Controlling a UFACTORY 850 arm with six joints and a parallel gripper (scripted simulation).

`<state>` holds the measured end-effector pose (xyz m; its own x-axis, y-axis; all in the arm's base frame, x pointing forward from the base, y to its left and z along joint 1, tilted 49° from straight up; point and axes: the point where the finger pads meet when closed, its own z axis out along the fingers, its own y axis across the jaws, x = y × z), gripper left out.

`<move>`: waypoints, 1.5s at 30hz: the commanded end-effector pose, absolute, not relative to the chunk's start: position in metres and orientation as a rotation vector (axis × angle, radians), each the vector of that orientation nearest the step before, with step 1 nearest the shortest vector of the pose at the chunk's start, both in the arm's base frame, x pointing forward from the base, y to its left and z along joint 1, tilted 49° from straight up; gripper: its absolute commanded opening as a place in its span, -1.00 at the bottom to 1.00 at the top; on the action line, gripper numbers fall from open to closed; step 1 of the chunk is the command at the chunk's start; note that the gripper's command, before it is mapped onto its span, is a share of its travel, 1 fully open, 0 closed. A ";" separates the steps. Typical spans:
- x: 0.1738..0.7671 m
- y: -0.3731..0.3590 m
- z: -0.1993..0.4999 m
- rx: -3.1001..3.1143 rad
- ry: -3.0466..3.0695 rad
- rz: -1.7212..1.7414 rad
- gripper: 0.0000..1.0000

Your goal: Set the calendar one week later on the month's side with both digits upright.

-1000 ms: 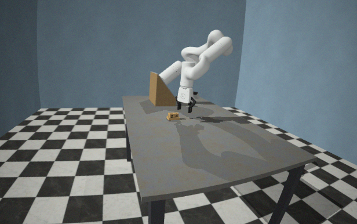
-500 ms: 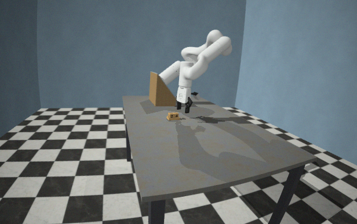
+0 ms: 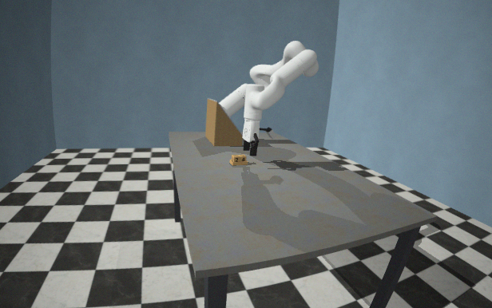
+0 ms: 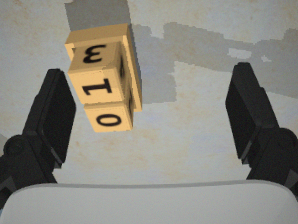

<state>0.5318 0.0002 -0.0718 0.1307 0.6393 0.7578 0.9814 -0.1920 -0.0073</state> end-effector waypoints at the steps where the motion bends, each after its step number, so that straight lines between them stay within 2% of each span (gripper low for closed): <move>1: 0.533 -0.002 -0.073 -1.930 -1.494 -0.836 1.00; 37: 0.535 -0.022 -0.096 -2.233 -0.672 -0.491 1.00; 45: 0.536 -0.029 -0.103 -2.239 -0.640 -0.477 1.00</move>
